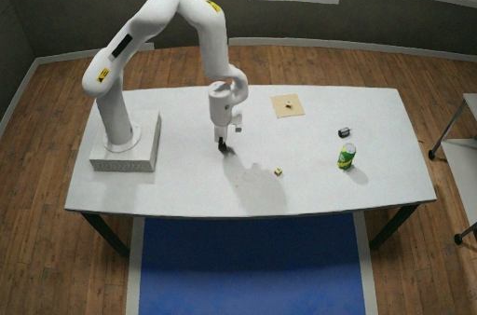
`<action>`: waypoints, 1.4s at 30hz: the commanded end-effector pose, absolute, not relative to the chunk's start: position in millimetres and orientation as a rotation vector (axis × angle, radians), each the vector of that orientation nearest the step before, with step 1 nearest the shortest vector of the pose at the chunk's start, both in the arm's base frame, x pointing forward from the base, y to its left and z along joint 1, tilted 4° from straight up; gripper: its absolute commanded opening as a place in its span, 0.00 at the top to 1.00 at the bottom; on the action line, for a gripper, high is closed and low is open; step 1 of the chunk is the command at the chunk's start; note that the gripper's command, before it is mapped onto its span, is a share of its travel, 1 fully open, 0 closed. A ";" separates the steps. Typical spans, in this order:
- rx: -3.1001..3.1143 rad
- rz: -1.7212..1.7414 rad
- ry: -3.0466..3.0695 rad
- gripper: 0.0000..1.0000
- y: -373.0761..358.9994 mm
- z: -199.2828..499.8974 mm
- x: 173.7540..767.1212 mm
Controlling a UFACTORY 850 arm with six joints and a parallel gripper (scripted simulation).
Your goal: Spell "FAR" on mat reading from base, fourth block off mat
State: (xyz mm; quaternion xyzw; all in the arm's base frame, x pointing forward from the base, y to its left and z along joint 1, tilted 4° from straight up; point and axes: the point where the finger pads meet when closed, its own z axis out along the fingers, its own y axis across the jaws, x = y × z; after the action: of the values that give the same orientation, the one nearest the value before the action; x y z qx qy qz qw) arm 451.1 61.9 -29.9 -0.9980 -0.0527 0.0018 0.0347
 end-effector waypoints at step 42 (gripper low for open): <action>-3.068 0.002 -0.162 0.36 64.0 -58.9 451.8</action>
State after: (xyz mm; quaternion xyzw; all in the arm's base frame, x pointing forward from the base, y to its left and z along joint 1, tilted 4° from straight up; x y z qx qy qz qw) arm 451.2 63.9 -59.2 -0.9980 -0.0527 0.0072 0.0330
